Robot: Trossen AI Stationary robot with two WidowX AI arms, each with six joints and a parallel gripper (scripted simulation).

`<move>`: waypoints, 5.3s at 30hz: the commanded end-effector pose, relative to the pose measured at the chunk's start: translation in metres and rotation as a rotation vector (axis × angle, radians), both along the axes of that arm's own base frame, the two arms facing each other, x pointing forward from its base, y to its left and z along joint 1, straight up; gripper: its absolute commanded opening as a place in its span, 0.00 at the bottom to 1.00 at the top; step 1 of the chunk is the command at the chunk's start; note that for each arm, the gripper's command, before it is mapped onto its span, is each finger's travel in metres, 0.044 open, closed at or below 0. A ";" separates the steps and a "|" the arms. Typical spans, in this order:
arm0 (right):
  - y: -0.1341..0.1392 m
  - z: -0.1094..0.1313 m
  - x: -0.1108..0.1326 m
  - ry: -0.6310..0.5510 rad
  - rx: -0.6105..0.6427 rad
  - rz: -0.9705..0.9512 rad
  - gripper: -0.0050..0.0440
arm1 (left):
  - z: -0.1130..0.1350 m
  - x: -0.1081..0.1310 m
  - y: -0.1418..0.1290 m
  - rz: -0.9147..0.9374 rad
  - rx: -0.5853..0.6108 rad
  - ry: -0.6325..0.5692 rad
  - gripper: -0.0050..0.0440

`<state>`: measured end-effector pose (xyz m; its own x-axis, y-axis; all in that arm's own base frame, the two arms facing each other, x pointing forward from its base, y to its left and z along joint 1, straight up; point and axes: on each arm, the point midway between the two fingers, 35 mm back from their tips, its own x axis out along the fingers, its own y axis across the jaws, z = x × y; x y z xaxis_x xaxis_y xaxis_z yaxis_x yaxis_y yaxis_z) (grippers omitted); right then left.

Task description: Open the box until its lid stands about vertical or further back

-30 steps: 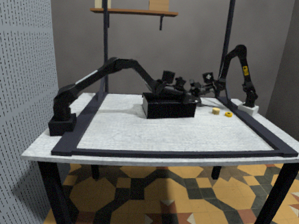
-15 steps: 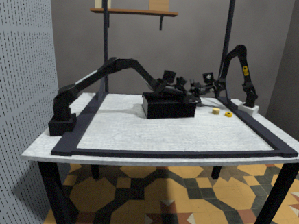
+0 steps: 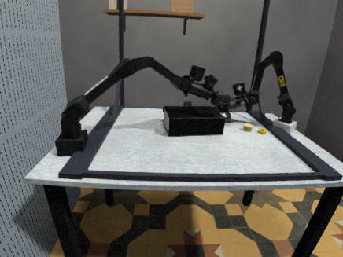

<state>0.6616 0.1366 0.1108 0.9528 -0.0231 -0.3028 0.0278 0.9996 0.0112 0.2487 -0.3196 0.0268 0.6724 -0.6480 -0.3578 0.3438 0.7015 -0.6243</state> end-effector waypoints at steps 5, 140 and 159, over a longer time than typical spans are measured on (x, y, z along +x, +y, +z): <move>0.001 0.008 -0.001 0.001 0.003 0.002 1.00 | 0.007 0.001 -0.003 0.000 -0.017 -0.010 0.11; -0.055 -0.044 -0.226 0.948 1.011 -1.322 0.00 | 0.007 0.001 -0.003 0.000 -0.017 -0.010 0.11; -0.055 -0.036 -0.225 0.937 1.024 -1.310 0.00 | 0.007 0.001 -0.003 0.000 -0.017 -0.010 0.11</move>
<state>0.4335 0.0811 0.0630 0.0024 -0.0003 -1.0000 0.9996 -0.0273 0.0024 0.2487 -0.3196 0.0268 0.6724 -0.6480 -0.3578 0.3438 0.7015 -0.6243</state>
